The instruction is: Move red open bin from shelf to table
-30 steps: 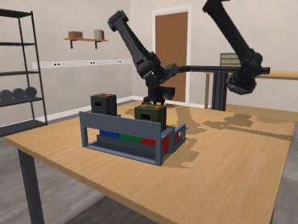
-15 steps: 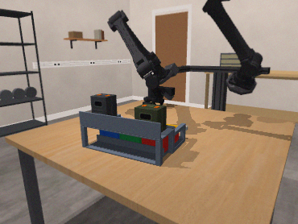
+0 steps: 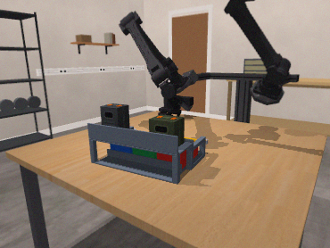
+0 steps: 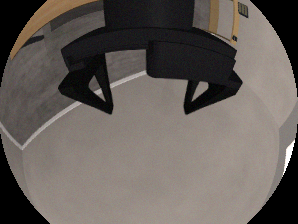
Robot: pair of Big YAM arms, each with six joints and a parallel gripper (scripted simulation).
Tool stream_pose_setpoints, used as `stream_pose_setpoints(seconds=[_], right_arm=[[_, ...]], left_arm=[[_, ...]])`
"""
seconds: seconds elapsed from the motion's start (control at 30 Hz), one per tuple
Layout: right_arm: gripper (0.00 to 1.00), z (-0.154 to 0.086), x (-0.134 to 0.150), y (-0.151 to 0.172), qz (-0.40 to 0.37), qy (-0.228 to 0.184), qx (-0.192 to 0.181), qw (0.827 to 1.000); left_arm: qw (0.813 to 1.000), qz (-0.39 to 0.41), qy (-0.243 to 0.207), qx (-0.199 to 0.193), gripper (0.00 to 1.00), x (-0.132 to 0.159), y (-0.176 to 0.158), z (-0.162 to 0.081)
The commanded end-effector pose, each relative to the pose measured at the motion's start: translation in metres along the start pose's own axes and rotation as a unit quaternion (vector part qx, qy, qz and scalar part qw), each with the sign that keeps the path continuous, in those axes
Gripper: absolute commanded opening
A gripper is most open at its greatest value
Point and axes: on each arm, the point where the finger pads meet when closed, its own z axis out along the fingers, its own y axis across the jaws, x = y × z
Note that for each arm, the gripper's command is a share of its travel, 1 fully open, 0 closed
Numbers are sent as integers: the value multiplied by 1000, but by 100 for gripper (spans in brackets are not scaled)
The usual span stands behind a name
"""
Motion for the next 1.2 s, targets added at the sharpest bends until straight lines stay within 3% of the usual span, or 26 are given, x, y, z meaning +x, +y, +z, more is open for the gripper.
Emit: stream_pose_setpoints(seconds=[0.0,1.17], right_arm=[[0,-16,-6,-19,6,-8,20,1000],[0,-22,-7,-15,1,-6,19,1000]], left_arm=[[1000,-3,-26,-4,100,-40,5,-4],[1000,-3,-26,-4,100,-40,5,-4]])
